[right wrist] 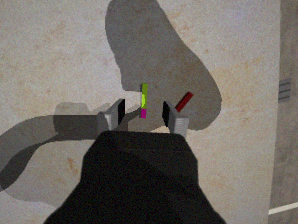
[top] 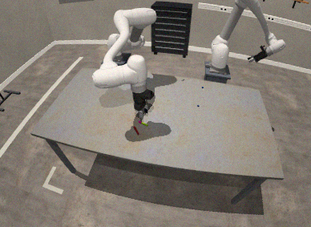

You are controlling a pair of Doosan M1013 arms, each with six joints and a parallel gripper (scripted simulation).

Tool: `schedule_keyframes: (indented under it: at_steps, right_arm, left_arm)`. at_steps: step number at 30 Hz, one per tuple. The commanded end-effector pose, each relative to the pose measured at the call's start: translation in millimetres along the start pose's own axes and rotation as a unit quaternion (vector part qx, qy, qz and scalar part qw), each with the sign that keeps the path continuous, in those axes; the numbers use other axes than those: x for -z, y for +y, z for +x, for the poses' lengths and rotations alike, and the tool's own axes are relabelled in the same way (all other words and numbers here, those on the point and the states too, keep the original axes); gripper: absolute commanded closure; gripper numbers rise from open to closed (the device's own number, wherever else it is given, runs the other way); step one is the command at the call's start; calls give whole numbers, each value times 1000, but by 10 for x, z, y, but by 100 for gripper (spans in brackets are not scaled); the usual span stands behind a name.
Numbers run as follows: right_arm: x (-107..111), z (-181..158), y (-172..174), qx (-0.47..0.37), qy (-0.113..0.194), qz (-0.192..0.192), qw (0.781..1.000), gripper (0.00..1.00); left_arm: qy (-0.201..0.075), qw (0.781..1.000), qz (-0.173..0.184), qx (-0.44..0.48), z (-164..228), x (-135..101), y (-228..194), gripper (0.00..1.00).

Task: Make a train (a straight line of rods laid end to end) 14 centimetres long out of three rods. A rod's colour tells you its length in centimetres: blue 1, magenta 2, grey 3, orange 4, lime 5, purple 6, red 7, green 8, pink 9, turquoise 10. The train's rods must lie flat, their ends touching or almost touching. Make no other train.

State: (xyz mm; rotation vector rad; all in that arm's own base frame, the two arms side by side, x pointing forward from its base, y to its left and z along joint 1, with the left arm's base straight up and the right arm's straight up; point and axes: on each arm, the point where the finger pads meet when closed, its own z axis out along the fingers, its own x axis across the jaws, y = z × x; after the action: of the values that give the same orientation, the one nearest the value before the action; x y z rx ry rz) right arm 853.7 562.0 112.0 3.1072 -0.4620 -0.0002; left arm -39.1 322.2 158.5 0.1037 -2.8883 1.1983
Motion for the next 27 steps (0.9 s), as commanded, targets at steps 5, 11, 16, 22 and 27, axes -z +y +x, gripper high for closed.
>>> schedule_keyframes:
  at_steps: [5, 11, 16, 22, 27]
  right_arm:
    - [16, 10, -1, -2, 1, 1, 1000, 0]
    - [-98, 360, 70, -135, 1, 1, 991, 0]
    - [-184, 613, 142, -232, 1, 1, 973, 0]
    - [-230, 743, 186, -281, 1, 1, 960, 0]
    - [-230, 743, 186, -281, 1, 1, 960, 46]
  left_arm:
    - [0, 1000, 0, 0, 1, 4, -1, 0]
    - [0, 1000, 0, 0, 1, 4, -1, 0]
    - [0, 1000, 0, 0, 1, 4, -1, 0]
    - [0, 1000, 0, 0, 1, 4, -1, 0]
    - [0, 1000, 0, 0, 1, 4, -1, 0]
